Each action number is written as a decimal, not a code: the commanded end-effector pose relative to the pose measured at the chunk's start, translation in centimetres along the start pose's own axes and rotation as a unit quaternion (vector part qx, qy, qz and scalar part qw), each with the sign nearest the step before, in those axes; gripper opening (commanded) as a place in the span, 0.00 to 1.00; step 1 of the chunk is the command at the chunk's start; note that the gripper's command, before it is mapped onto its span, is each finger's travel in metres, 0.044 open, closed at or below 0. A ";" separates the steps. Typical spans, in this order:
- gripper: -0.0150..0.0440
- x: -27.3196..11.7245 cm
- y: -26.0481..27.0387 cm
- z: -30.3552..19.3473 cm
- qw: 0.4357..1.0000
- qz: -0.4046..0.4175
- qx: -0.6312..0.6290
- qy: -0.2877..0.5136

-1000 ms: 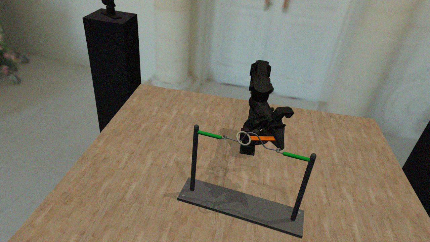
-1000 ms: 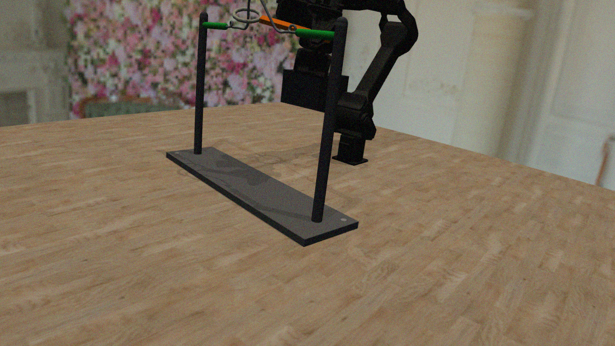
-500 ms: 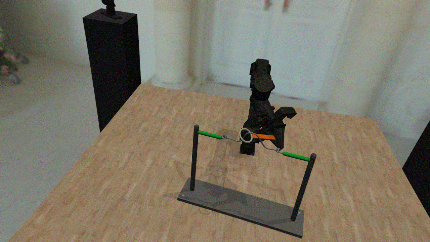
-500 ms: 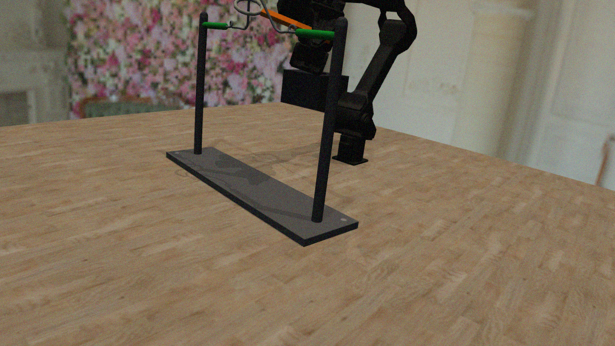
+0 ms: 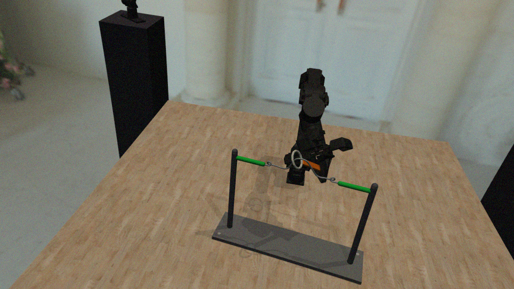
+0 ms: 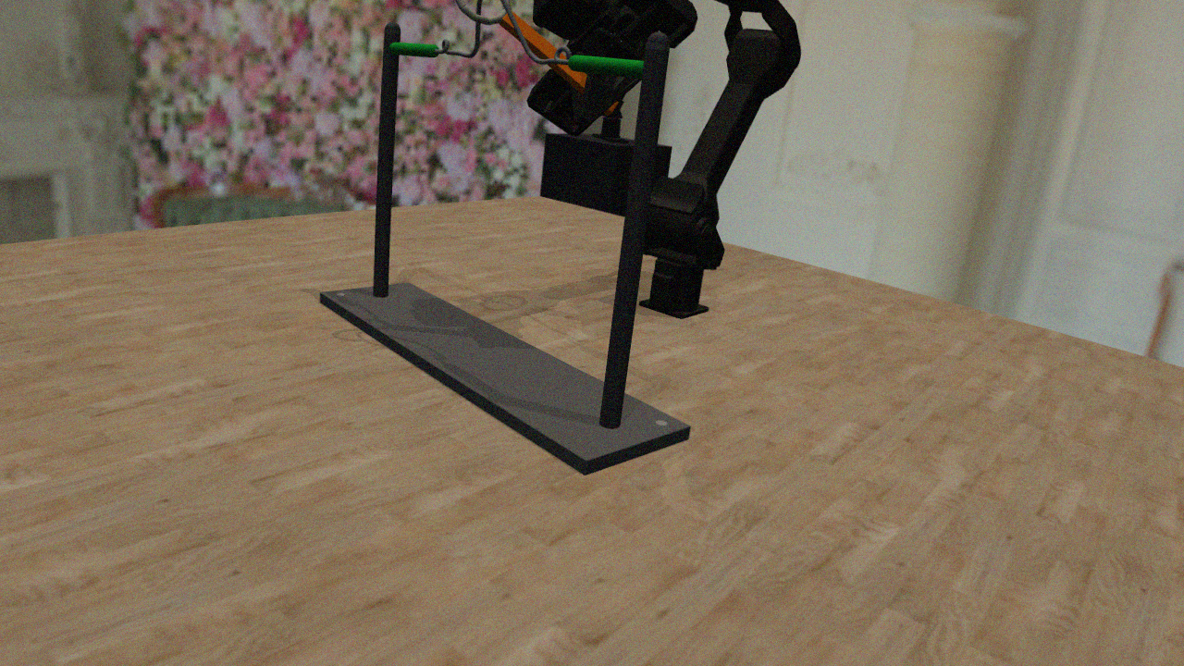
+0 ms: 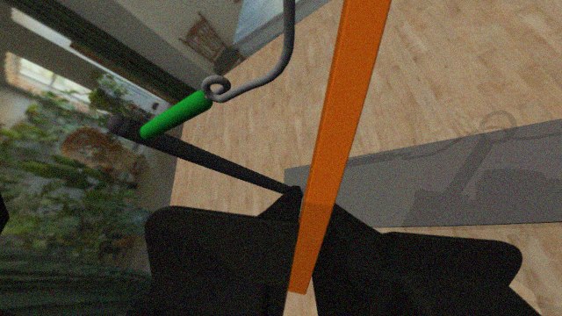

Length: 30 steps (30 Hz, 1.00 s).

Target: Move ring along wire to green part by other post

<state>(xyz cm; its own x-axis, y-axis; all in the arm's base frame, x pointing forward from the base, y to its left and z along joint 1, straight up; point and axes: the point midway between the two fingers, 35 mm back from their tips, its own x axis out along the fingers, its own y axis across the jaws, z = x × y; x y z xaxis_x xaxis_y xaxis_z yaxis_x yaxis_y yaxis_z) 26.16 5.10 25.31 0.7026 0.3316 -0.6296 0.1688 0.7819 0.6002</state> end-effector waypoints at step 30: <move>0.00 -3.9 -7.2 3.5 0.860 -0.308 -0.402 0.057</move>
<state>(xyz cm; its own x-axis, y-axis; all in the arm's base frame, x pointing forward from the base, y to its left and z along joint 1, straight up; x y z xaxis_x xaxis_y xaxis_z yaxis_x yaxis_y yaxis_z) 24.54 -2.78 24.70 0.5737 -0.1937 -0.7958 -0.0500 0.9615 -0.2701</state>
